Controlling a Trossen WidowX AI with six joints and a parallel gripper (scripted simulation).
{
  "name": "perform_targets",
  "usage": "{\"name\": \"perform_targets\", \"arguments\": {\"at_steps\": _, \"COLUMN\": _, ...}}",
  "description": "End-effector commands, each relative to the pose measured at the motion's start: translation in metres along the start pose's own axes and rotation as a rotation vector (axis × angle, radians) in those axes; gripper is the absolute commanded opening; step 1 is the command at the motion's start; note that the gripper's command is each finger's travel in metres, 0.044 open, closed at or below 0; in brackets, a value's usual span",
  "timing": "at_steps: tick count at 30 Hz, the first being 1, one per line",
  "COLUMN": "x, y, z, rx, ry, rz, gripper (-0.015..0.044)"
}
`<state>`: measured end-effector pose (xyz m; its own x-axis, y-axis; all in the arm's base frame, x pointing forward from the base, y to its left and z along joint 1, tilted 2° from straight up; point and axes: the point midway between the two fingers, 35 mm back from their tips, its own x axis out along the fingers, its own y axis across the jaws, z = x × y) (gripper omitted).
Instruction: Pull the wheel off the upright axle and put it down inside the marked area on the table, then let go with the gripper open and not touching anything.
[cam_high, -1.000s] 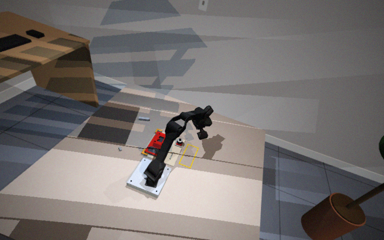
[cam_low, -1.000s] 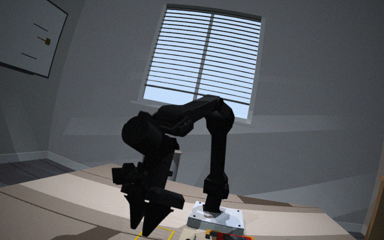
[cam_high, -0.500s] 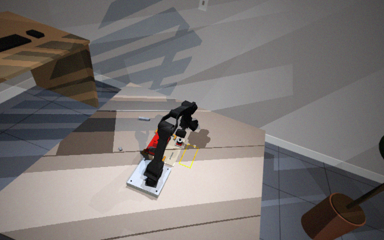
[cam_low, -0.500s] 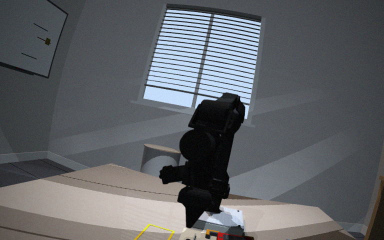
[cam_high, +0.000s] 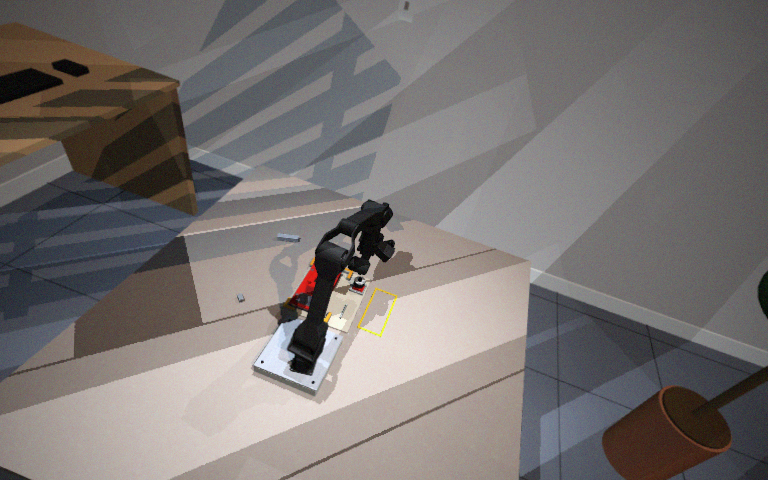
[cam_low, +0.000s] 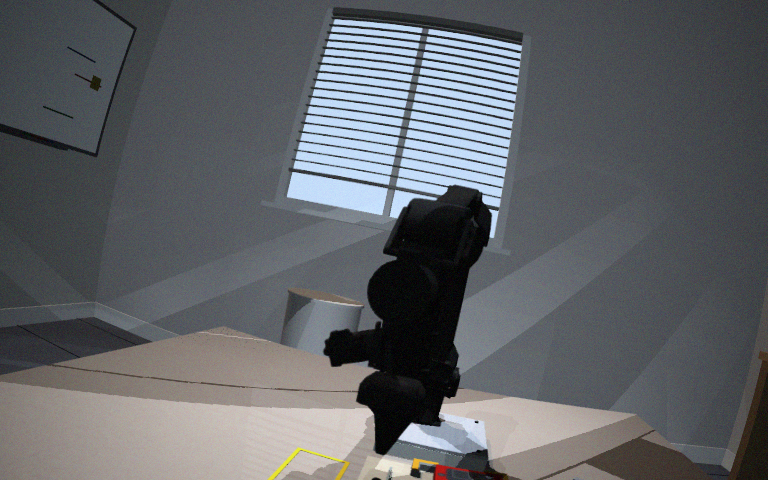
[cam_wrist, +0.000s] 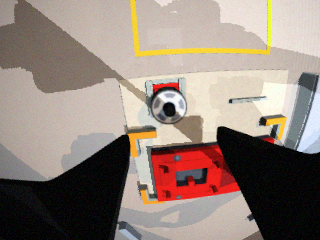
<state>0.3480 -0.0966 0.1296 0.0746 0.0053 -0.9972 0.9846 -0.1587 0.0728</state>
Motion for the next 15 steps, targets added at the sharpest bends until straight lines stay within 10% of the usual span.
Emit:
{"name": "perform_targets", "arguments": {"at_steps": 1, "x": 0.017, "y": 0.001, "z": 0.001, "rx": 0.006, "ry": -0.001, "rz": -0.015, "gripper": 0.0300}}
{"name": "perform_targets", "arguments": {"at_steps": 15, "x": 0.076, "y": -0.002, "z": -0.001, "rx": 0.006, "ry": -0.001, "rz": -0.015, "gripper": 0.0300}}
